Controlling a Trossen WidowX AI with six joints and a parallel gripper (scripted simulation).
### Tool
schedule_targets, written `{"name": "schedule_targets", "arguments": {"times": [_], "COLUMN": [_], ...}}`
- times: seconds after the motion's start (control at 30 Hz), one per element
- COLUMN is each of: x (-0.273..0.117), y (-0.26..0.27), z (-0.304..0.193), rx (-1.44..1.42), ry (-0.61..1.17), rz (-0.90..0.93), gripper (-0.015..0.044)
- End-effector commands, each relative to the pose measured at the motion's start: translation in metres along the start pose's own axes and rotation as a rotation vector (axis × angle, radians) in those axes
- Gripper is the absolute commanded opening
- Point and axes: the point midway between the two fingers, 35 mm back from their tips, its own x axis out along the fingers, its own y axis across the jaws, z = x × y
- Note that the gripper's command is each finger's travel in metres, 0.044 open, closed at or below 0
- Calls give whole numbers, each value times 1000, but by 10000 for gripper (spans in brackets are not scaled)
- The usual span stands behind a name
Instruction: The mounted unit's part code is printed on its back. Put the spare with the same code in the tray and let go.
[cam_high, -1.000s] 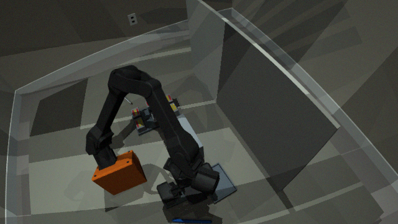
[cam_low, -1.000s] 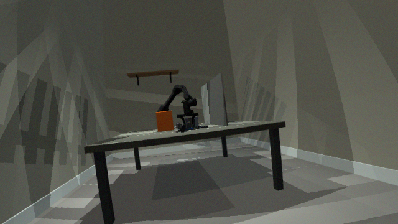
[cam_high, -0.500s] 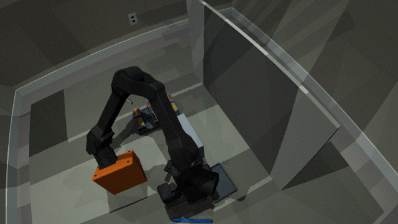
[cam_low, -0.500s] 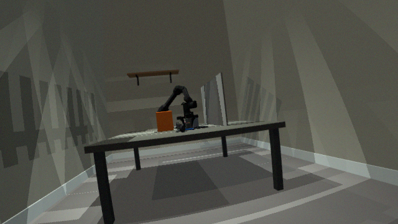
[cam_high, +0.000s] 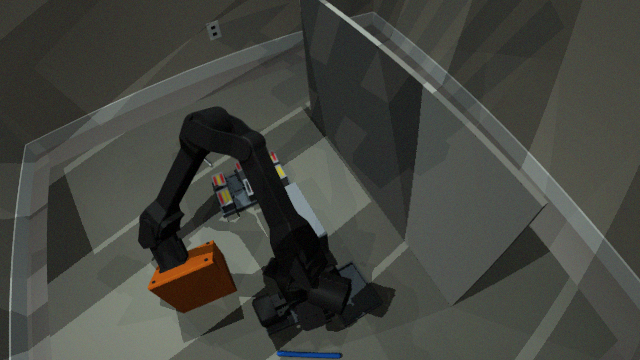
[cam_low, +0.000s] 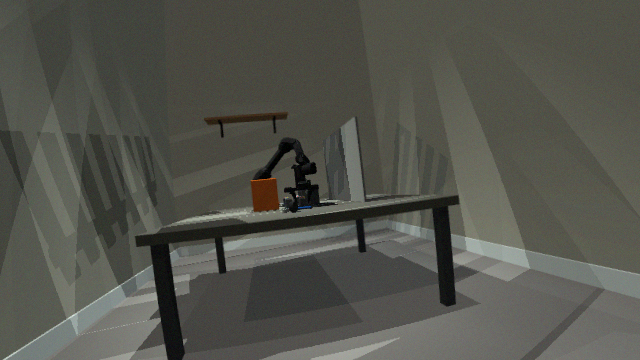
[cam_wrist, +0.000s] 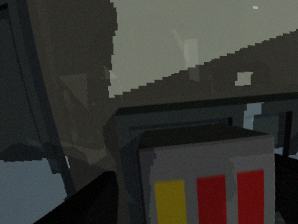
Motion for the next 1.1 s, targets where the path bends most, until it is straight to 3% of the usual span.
{"name": "schedule_targets", "arguments": {"times": [0.0,0.17,0.4,0.57,0.83,1.07], "x": [1,0,0,0,-1,-51], "y": [0,0,0,0,0,2], "z": [-1,0,0,0,0,2], "rx": [7,0,0,0,0,5], "ry": [5,0,0,0,0,-1], "rz": [2,0,0,0,0,1], "gripper": [300,169,122,0,0,0]}}
